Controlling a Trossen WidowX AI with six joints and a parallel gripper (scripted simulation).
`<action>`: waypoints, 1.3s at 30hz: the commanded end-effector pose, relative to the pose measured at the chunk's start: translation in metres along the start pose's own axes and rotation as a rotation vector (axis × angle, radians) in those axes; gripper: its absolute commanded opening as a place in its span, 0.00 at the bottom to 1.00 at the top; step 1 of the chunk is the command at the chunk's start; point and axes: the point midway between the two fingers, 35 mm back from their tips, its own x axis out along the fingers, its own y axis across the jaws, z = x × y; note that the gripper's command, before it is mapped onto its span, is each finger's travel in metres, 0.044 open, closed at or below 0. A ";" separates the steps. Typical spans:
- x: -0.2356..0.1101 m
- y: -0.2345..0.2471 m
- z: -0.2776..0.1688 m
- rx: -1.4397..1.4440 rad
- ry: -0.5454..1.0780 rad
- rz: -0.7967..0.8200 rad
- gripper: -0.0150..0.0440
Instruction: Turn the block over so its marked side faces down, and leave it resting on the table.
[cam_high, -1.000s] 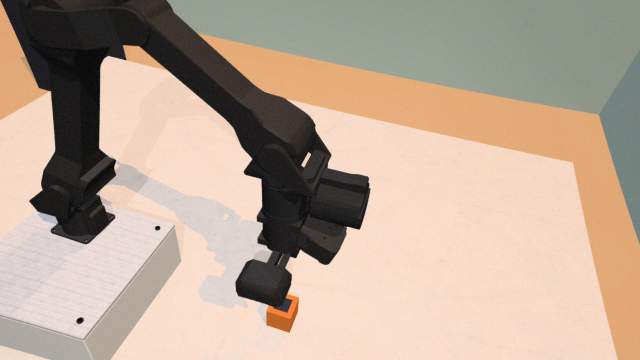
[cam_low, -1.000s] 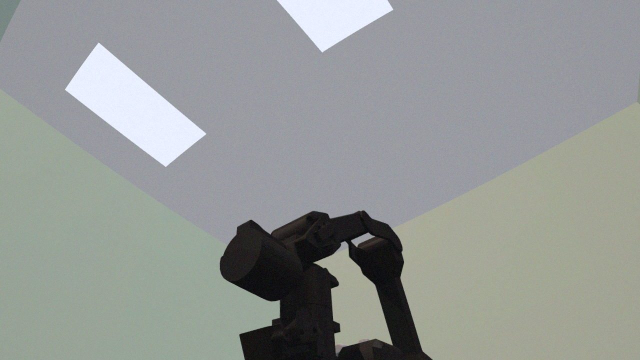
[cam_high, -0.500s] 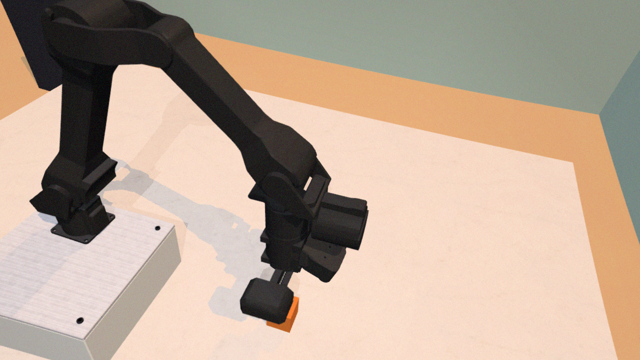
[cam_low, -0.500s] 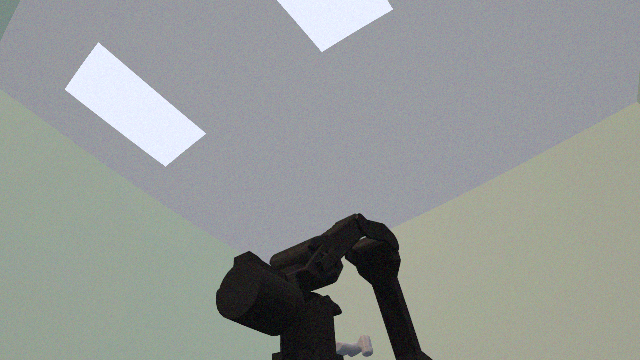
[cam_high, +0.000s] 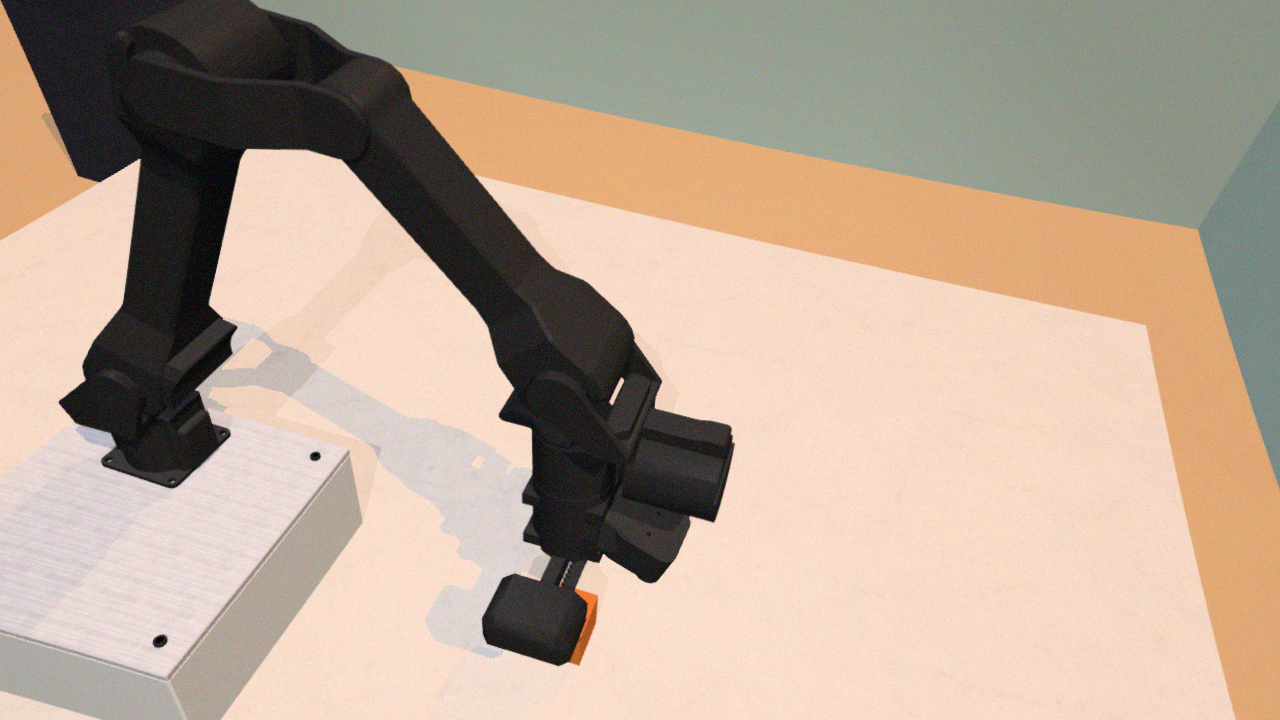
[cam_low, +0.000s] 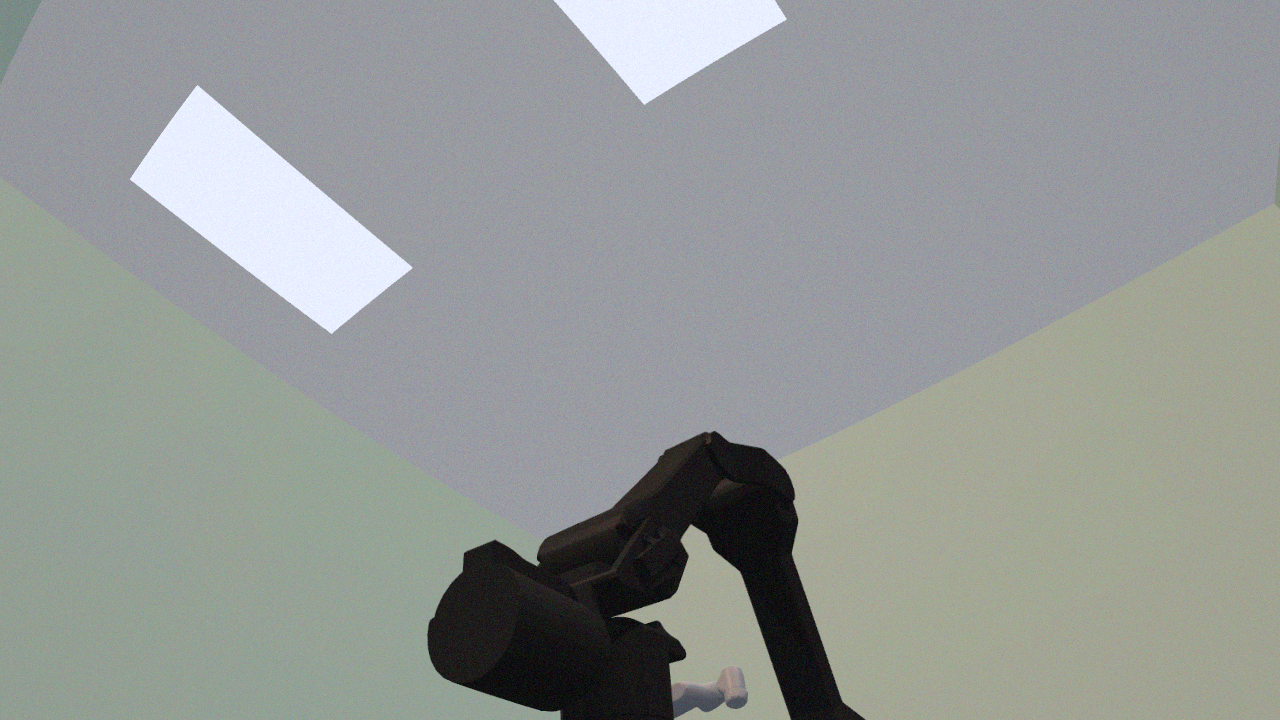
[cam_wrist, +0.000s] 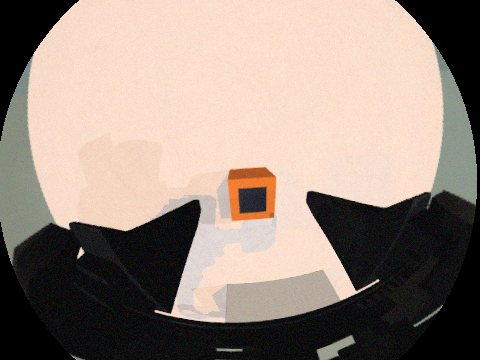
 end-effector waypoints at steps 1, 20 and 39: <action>0.011 0.001 -0.004 0.004 0.013 0.005 1.00; 0.026 0.001 -0.005 0.004 0.013 0.005 0.64; 0.026 0.001 -0.005 0.004 0.013 0.005 0.33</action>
